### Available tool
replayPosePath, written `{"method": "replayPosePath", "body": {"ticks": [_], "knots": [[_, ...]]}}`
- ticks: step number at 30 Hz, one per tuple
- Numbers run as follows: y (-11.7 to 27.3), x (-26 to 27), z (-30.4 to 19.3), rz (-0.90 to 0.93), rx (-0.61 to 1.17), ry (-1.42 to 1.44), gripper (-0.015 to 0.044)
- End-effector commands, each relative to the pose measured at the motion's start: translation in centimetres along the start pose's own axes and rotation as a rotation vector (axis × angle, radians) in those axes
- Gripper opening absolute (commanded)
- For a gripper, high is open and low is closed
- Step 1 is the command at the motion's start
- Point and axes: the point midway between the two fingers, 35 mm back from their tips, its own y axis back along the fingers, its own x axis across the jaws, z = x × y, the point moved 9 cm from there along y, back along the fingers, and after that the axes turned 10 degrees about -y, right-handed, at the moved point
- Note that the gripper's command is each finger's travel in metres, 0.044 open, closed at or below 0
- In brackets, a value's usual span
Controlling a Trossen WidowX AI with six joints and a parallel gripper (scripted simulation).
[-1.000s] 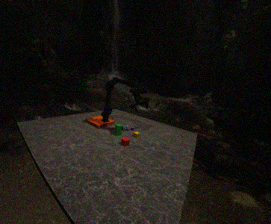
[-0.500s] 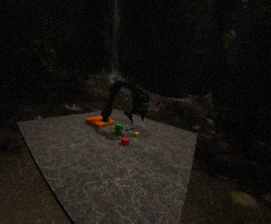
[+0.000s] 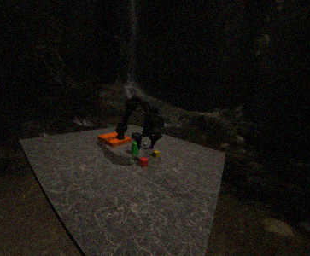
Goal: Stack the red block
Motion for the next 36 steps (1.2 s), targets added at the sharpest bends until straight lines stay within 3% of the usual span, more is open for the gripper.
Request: {"method": "replayPosePath", "body": {"ticks": [1, 11, 36], "knots": [[-0.3, 0.1, 0.1, -0.006, -0.005, 0.012, 0.0440], [-5.4, -0.1, 0.1, -0.006, -0.005, 0.012, 0.0440], [-8.9, -0.2, 0.2, -0.006, -0.005, 0.012, 0.0440]]}}
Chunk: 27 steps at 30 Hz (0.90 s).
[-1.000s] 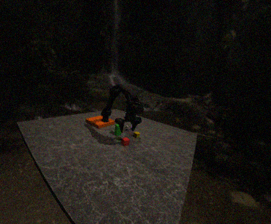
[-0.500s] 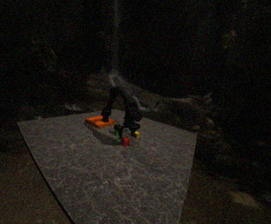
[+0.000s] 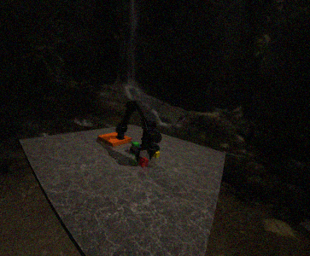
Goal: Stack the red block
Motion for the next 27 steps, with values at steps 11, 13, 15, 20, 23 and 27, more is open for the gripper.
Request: {"method": "replayPosePath", "body": {"ticks": [11, 13, 15, 20, 23, 27], "knots": [[-2.3, -0.1, -0.1, -0.006, 0.004, 0.004, 0.0440], [-2.3, -0.1, -0.1, -0.006, 0.004, 0.004, 0.0440], [-2.3, -0.1, -0.1, -0.006, 0.004, 0.004, 0.0440], [-2.3, -0.1, -0.1, -0.006, 0.004, 0.004, 0.0440], [-2.3, -0.1, -0.1, -0.006, 0.004, 0.004, 0.0440], [-2.3, -0.1, -0.1, -0.006, 0.004, 0.004, 0.0361]]}}
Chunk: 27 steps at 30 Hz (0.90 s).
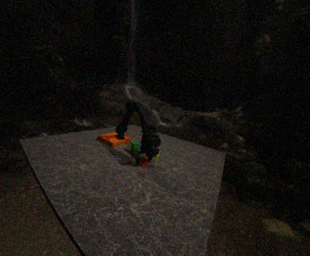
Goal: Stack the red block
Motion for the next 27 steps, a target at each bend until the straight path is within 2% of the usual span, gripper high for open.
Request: {"method": "replayPosePath", "body": {"ticks": [1, 6, 13, 19, 27], "knots": [[0.0, 0.0, 0.0, -0.005, -0.002, 0.004, 0.0335], [0.0, 0.0, 0.0, -0.005, -0.002, 0.004, 0.0204], [0.0, 0.0, 0.0, -0.005, -0.002, 0.004, 0.0157], [1.9, 0.0, 0.0, -0.005, -0.002, 0.004, 0.0000], [5.9, 0.1, 0.0, -0.005, -0.002, 0.004, 0.0000]]}}
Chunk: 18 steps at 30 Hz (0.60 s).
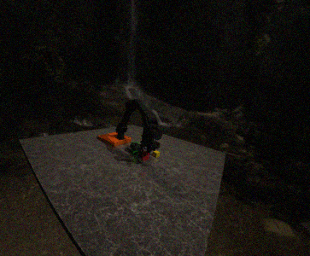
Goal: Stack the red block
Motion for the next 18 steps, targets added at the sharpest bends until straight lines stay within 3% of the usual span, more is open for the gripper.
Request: {"method": "replayPosePath", "body": {"ticks": [1, 13, 18], "knots": [[2.2, 0.0, 0.0, -0.003, -0.015, 0.000, 0.0000], [7.2, 0.0, -0.1, -0.003, -0.015, 0.000, 0.0000], [7.1, 0.0, -0.1, 0.002, -0.014, 0.003, 0.0000]]}}
